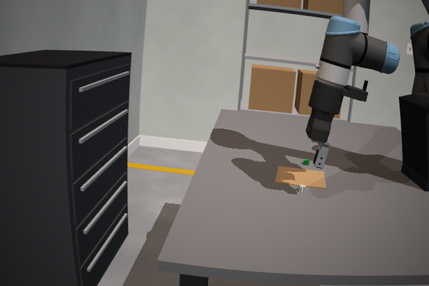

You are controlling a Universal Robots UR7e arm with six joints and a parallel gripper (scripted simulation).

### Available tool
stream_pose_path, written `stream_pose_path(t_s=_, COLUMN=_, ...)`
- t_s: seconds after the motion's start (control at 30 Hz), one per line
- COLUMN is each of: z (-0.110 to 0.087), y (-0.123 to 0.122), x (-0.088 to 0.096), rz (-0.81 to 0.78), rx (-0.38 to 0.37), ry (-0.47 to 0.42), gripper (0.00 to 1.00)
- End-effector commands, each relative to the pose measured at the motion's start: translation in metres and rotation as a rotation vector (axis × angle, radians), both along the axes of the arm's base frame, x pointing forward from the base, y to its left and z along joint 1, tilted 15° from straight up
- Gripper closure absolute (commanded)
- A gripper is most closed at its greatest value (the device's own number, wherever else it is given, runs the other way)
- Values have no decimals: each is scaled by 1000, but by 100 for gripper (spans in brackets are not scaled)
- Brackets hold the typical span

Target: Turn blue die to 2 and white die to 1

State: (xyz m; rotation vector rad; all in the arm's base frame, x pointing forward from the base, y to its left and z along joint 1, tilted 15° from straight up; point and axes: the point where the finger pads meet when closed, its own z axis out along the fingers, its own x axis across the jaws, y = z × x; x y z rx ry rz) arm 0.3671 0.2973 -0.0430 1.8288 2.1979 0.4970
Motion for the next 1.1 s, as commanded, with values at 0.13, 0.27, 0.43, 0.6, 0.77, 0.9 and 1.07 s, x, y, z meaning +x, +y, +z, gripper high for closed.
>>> stream_pose_path(t_s=0.13, z=1, y=0, x=-2, rz=-5, rx=24, ry=-121, gripper=66)
stream_pose_path(t_s=0.27, z=0, y=0, x=-2, rz=-7, rx=38, ry=-195, gripper=66)
stream_pose_path(t_s=0.43, z=0, y=0, x=-3, rz=-10, rx=57, ry=-293, gripper=66)
stream_pose_path(t_s=0.6, z=-1, y=-1, x=-5, rz=-14, rx=76, ry=-393, gripper=66)
stream_pose_path(t_s=0.77, z=-1, y=0, x=-4, rz=-15, rx=87, ry=-454, gripper=66)
stream_pose_path(t_s=0.9, z=-2, y=-1, x=-6, rz=-18, rx=103, ry=-534, gripper=66)
stream_pose_path(t_s=1.07, z=-3, y=-1, x=-7, rz=-22, rx=122, ry=-633, gripper=66)
